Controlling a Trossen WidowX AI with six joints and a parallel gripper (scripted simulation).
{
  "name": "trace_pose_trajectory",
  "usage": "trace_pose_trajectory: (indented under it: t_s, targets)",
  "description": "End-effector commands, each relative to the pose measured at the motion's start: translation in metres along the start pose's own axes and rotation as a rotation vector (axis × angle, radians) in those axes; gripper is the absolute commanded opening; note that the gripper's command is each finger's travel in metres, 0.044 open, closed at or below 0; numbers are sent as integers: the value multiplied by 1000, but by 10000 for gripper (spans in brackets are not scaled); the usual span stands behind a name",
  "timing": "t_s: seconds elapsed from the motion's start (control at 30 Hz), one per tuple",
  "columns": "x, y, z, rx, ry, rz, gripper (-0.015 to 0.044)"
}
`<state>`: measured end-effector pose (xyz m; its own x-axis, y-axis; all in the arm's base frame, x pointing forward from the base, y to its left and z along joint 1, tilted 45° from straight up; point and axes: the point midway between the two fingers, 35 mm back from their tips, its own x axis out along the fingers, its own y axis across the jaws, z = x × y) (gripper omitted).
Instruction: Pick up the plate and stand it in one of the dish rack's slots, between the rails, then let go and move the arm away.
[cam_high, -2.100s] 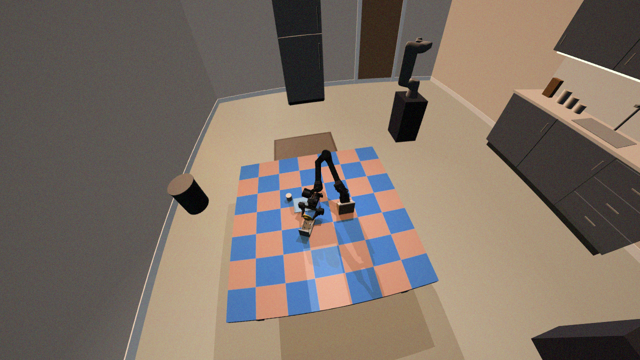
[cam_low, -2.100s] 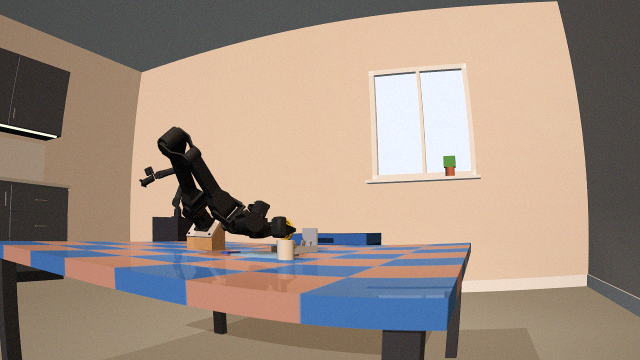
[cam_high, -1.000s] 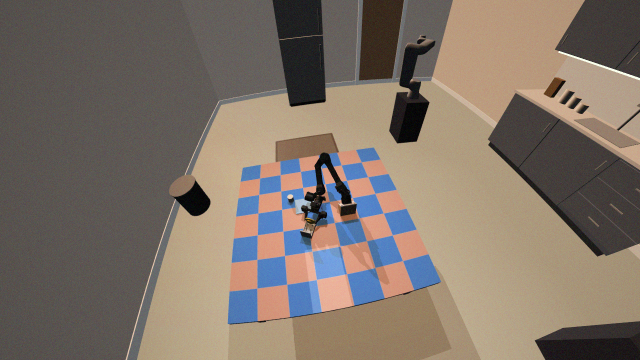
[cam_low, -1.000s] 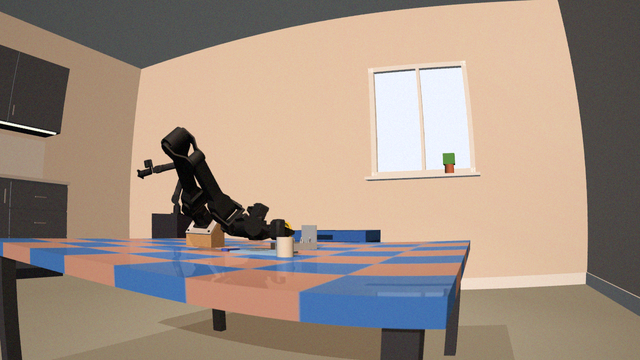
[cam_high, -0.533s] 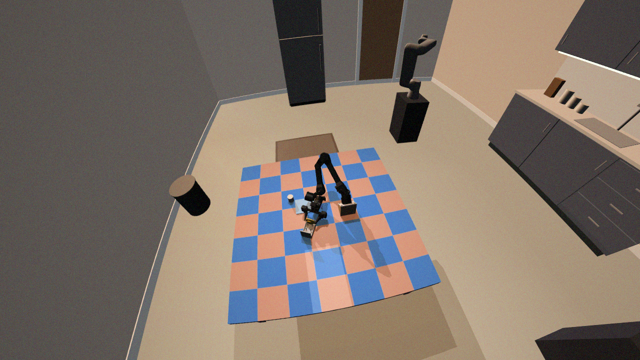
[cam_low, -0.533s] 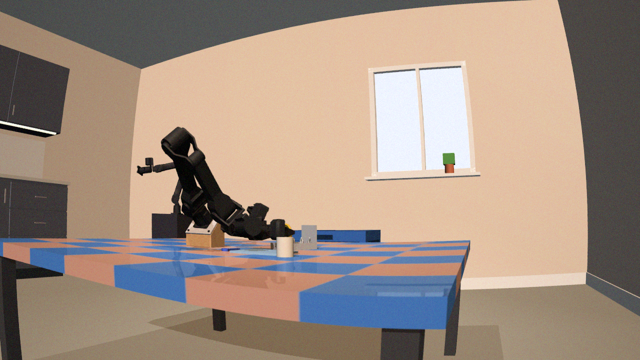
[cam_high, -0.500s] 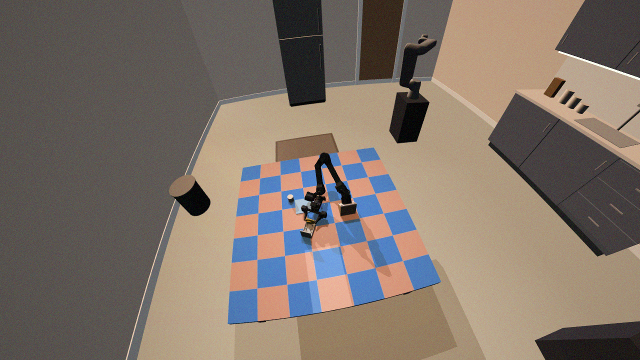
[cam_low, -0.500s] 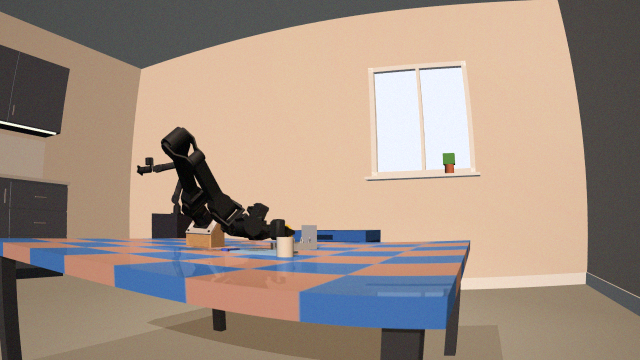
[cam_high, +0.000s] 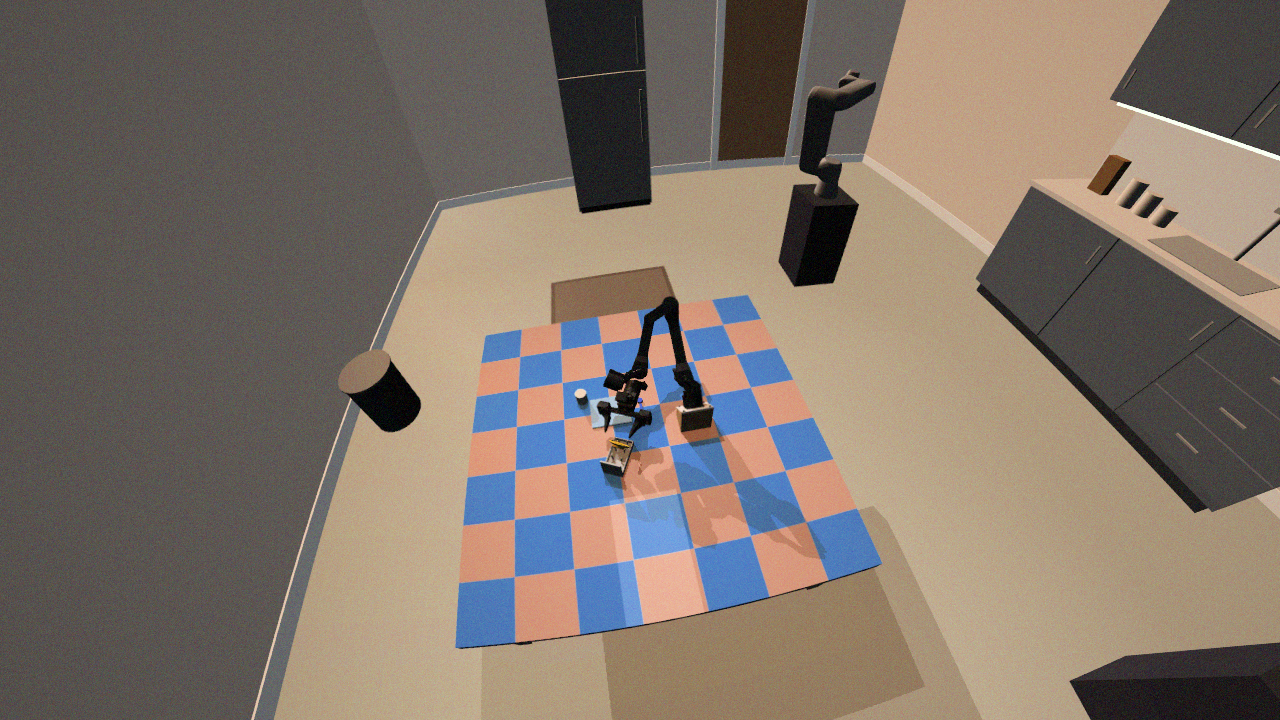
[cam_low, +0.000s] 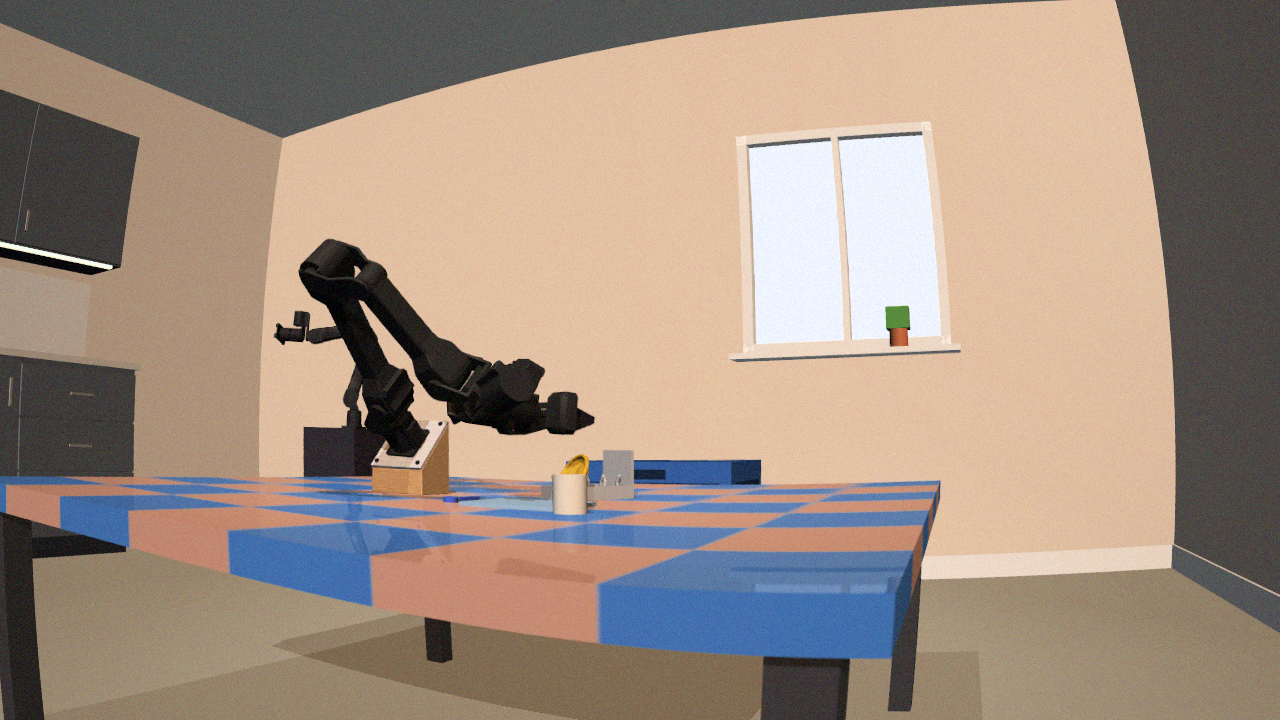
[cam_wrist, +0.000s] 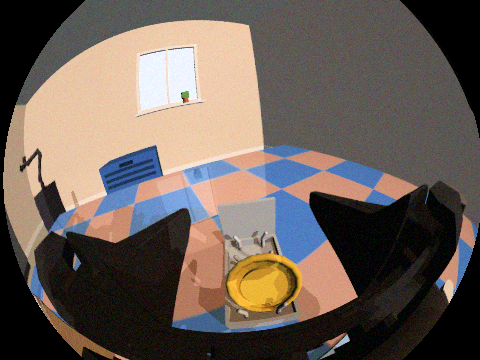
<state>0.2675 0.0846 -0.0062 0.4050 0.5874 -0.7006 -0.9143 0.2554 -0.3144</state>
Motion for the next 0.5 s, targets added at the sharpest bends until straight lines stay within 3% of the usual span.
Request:
trace_pose_trajectory:
  t_s: [0.0, 0.2, 0.47]
  targets:
    - [-4, -1, 39, -1, -6, -2, 400]
    - [-4, 1, 45, 19, 5, 5, 400]
    - [1, 6, 44, 224, 162, 63, 400]
